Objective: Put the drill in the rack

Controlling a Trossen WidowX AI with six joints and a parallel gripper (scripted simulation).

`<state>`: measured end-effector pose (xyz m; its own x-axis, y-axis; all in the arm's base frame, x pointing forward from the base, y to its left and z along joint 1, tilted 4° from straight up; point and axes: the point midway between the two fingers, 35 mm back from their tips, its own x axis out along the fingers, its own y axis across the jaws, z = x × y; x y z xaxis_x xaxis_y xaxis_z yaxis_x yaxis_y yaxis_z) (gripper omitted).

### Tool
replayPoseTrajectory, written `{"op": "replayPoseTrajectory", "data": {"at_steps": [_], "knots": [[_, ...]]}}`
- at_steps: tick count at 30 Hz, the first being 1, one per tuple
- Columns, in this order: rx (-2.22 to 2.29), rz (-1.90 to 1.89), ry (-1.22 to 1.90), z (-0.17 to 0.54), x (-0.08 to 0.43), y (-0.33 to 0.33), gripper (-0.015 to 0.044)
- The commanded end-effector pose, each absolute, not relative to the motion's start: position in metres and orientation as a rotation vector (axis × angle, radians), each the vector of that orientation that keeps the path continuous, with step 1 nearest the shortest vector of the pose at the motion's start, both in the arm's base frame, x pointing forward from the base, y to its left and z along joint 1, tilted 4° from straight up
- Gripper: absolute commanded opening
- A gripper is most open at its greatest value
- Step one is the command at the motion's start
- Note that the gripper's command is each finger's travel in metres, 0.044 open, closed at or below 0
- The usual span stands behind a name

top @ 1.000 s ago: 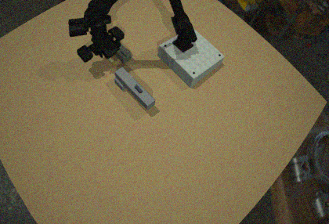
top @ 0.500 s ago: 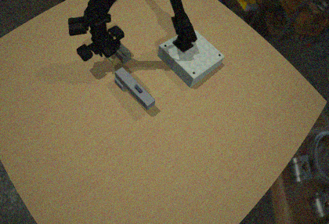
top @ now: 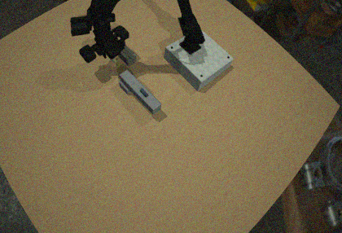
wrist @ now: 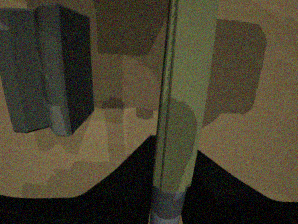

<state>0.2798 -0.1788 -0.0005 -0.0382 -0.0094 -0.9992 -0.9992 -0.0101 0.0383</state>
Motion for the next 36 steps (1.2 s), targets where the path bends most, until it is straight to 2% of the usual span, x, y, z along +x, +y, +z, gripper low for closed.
{"op": "replayPoseTrajectory", "data": {"at_steps": [1, 23, 36], "knots": [[-1.205, 1.235, 1.242, 0.003, 0.28, -0.179, 0.0], [-1.205, 1.235, 1.242, 0.012, 0.281, -0.179, 0.0], [-1.204, 1.237, 1.244, 0.009, 0.256, -0.181, 0.0]]}}
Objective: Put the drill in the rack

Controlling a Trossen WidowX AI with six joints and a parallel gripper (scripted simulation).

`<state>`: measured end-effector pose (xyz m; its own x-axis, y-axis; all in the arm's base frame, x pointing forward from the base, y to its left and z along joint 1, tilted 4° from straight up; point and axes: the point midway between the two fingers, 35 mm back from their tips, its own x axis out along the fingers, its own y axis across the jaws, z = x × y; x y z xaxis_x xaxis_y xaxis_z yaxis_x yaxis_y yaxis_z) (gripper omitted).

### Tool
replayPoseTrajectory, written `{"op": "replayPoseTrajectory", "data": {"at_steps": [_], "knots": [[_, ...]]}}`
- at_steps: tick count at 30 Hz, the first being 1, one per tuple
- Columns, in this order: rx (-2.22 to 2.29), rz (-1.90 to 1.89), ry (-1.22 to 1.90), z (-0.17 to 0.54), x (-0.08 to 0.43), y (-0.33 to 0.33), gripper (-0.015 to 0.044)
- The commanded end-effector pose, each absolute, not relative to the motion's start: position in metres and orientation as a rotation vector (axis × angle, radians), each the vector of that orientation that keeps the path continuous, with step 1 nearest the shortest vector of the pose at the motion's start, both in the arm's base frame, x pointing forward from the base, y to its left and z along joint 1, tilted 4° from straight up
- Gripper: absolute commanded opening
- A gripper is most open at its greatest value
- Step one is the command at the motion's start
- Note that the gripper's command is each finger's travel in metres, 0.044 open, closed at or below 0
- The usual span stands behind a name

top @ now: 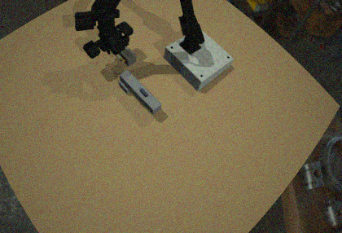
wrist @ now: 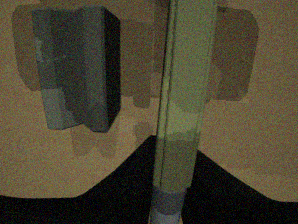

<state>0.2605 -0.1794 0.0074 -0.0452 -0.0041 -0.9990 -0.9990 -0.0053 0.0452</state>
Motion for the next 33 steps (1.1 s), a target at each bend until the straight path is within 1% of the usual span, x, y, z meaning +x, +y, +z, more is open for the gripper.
{"op": "replayPoseTrajectory", "data": {"at_steps": [1, 22, 33], "knots": [[-1.204, 1.237, 1.244, 0.009, 0.254, -0.182, 0.0], [-1.203, 1.239, 1.247, 0.013, 0.217, -0.188, 0.0], [-1.203, 1.24, 1.248, 0.016, 0.206, -0.193, 0.0]]}}
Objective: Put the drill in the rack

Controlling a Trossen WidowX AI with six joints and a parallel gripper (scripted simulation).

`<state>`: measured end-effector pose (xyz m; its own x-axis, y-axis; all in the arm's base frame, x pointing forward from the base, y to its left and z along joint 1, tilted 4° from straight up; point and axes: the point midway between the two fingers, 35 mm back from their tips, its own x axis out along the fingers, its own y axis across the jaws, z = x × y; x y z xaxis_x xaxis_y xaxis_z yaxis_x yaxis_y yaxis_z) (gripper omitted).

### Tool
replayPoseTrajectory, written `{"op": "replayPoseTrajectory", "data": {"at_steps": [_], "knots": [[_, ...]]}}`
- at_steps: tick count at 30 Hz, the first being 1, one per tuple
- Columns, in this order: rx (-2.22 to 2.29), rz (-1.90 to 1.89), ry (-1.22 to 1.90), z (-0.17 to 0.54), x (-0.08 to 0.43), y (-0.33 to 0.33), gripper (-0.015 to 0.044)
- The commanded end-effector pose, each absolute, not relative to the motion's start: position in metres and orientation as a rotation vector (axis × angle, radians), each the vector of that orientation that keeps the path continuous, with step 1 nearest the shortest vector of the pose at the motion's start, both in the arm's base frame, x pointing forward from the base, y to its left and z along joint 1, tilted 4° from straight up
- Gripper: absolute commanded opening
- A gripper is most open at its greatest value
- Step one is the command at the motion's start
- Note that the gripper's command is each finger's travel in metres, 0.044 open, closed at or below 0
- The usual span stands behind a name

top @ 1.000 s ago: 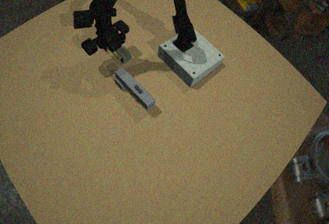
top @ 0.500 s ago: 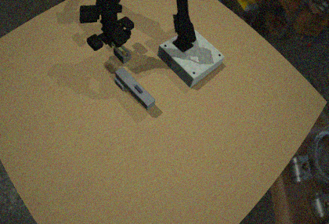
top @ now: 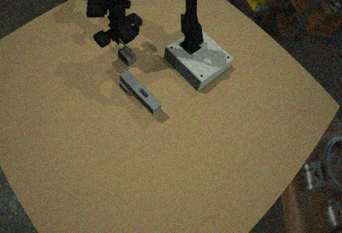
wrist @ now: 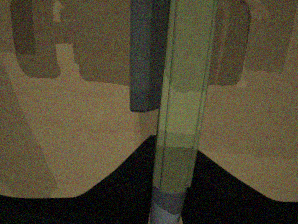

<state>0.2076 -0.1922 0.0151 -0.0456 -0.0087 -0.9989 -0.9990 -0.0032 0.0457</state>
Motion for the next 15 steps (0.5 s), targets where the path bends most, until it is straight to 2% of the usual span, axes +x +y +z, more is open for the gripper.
{"op": "replayPoseTrajectory", "data": {"at_steps": [1, 15], "knots": [[-1.203, 1.24, 1.248, 0.013, 0.206, -0.193, 0.0], [-1.203, 1.24, 1.248, -0.008, 0.205, -0.194, 0.0]]}}
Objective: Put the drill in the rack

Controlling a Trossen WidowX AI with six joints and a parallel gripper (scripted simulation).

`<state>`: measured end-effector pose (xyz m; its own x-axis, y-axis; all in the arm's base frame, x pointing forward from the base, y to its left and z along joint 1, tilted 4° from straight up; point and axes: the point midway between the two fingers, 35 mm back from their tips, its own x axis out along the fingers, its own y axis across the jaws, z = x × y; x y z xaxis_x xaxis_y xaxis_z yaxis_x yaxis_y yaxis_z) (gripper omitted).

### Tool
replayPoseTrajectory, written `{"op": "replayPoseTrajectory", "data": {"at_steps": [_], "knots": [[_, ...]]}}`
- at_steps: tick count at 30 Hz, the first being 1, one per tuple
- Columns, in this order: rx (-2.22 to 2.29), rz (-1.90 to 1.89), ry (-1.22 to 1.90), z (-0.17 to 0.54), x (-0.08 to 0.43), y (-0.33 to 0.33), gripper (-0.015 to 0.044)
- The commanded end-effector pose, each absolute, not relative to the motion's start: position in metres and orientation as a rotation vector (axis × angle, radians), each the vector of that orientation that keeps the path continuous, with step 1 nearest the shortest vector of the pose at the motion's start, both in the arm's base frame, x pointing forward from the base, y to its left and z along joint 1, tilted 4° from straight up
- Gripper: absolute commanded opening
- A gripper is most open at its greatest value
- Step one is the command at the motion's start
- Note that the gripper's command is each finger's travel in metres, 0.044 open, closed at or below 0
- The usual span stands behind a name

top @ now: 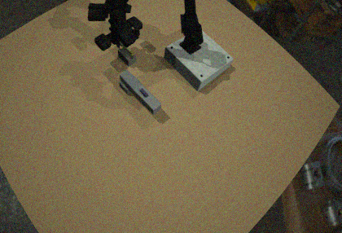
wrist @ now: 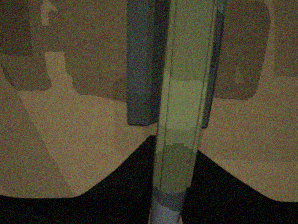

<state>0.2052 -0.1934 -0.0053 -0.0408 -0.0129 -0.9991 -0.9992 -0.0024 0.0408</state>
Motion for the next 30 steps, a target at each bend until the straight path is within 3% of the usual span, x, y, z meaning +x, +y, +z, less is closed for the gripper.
{"op": "replayPoseTrajectory", "data": {"at_steps": [1, 30], "knots": [[-1.203, 1.24, 1.248, -0.009, 0.205, -0.194, 0.0], [-1.203, 1.24, 1.249, -0.039, 0.202, -0.194, 0.0]]}}
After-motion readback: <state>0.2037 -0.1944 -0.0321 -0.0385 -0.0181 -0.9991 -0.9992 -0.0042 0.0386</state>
